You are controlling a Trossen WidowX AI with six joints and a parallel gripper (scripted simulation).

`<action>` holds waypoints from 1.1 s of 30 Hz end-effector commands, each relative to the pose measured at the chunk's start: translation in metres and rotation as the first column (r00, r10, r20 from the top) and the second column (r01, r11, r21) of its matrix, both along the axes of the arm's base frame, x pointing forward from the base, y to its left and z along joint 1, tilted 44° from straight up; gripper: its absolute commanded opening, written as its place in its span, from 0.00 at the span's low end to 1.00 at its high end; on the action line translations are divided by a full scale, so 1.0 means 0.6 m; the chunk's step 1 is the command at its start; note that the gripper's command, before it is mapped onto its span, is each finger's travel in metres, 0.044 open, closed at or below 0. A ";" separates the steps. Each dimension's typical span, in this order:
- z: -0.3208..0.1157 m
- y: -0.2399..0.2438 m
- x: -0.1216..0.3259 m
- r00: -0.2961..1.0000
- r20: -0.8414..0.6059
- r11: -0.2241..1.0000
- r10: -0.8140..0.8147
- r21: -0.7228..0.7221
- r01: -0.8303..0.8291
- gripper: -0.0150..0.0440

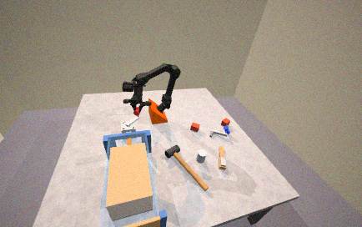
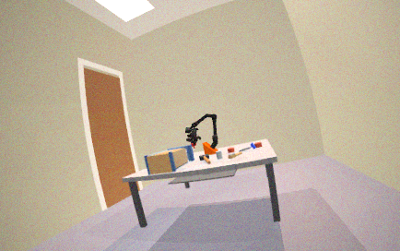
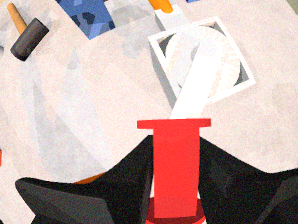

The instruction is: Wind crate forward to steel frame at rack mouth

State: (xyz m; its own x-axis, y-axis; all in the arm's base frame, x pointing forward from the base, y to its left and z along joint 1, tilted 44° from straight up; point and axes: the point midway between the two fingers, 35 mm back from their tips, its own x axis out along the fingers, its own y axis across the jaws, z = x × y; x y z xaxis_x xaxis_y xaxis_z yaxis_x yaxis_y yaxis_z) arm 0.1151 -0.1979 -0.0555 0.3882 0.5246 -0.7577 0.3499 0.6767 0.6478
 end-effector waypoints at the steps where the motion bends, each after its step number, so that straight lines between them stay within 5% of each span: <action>1: -0.017 -0.015 -0.019 0.999 -0.031 1.000 0.007 -0.018 -0.008 0.25; 33: -0.067 -0.072 -0.047 0.999 -0.033 1.000 0.007 -0.022 -0.008 0.25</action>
State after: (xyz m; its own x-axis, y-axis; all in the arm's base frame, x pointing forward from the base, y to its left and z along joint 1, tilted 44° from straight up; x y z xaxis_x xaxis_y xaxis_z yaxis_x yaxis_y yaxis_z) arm 0.0895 -0.2317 -0.0854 0.3728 0.5266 -0.7640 0.3668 0.6726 0.6427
